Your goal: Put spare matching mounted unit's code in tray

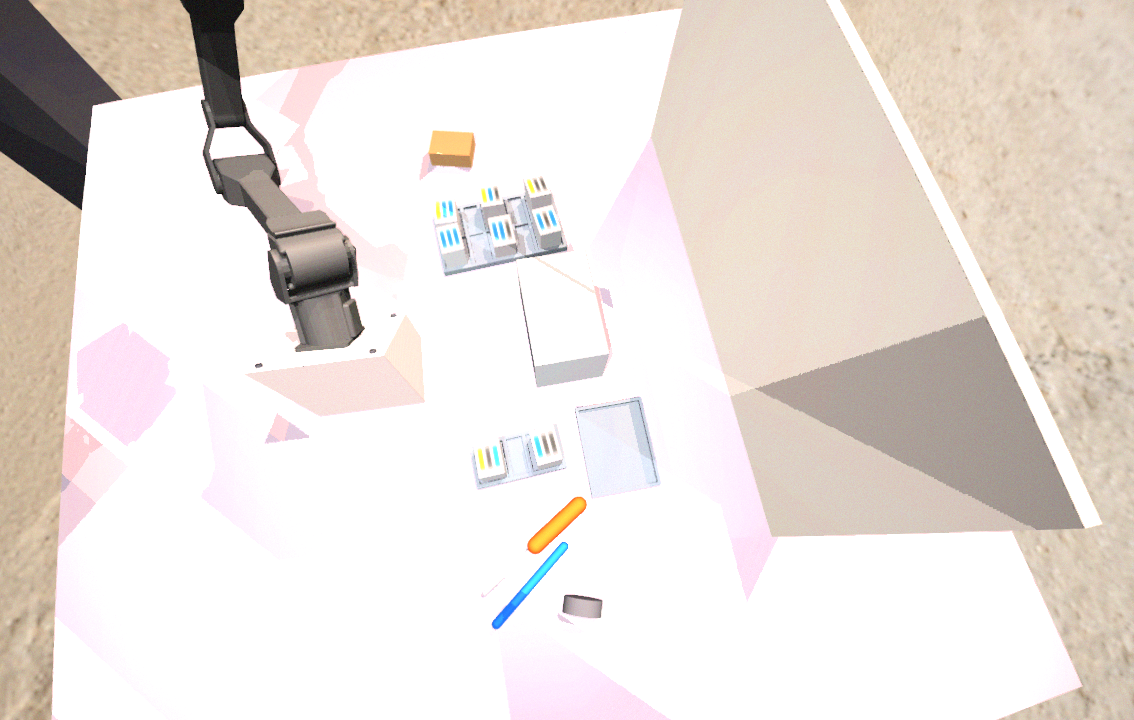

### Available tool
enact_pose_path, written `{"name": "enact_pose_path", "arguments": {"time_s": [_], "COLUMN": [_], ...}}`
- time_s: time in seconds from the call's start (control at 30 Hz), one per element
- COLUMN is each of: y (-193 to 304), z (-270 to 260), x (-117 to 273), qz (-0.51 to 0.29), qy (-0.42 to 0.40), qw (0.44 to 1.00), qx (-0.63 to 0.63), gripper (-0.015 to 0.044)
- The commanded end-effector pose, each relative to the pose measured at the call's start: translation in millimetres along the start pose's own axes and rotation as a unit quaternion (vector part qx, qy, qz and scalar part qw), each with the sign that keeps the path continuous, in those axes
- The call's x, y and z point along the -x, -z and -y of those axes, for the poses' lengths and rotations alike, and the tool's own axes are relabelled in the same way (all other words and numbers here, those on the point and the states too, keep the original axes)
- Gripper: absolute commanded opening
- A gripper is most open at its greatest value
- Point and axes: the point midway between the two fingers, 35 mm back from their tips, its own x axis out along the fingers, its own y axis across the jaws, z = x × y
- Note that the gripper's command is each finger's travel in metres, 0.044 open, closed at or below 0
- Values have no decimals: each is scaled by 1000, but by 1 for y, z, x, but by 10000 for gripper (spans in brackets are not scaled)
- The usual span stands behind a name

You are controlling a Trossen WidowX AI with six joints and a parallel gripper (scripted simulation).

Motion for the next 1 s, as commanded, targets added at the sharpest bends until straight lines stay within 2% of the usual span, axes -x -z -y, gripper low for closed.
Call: {"name": "enact_pose_path", "arguments": {"time_s": [0.0,0.03,0.27,0.5,0.73,0.83,0.97], "y": [0,0,-9,-78,-178,-207,-274], "z": [0,0,-10,-75,-140,-152,-166], "x": [0,0,-4,-28,-35,-32,-21], "qz": [0,0,12,106,207,234,291], "qy": [0,0,-7,-77,-191,-223,-268], "qw": [1000,1000,1000,976,891,857,789], "qx": [0,0,-18,-174,-356,-401,-469], "gripper": [426,440,440,440,440,440,440]}}
